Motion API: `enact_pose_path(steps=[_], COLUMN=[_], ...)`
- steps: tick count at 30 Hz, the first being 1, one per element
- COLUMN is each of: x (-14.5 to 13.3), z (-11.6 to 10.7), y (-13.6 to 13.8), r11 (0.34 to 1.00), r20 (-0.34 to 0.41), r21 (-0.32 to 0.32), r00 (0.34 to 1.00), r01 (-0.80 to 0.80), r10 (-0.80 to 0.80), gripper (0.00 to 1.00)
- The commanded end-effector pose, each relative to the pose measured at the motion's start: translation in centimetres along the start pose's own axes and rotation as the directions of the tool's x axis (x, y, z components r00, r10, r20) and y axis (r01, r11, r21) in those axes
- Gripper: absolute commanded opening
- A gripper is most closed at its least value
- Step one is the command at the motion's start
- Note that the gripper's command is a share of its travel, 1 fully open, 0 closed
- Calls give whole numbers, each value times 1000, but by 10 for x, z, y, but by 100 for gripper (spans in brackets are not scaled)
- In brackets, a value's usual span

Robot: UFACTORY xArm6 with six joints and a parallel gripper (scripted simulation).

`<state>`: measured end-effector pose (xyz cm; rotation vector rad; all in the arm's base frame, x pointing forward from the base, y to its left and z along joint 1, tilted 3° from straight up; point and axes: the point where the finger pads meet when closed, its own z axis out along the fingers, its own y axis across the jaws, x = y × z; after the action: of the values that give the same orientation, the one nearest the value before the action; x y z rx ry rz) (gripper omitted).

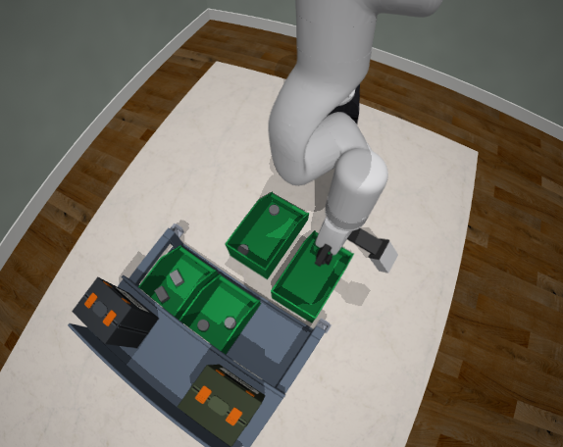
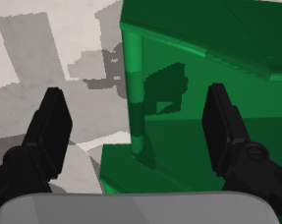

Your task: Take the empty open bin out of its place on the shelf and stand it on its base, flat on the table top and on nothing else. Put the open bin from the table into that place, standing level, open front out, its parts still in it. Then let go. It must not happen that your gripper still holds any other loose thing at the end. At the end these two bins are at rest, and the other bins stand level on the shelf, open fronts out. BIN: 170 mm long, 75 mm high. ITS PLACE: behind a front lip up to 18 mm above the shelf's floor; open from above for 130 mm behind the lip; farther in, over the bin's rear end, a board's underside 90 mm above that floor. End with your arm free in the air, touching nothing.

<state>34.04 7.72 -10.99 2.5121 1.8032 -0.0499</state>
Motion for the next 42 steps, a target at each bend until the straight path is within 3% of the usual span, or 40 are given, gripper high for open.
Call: enact_pose_path(steps=[1,18,42], x=[1,1,1], z=[-2,-22,-74], y=[1,1,1], r11=[1000,1000,1000], r20=[-2,-2,-2], r21=[-2,-2,-2], r00=[1000,1000,1000], r01=[0,0,0], r10=[0,0,0], gripper=[95,95,95])
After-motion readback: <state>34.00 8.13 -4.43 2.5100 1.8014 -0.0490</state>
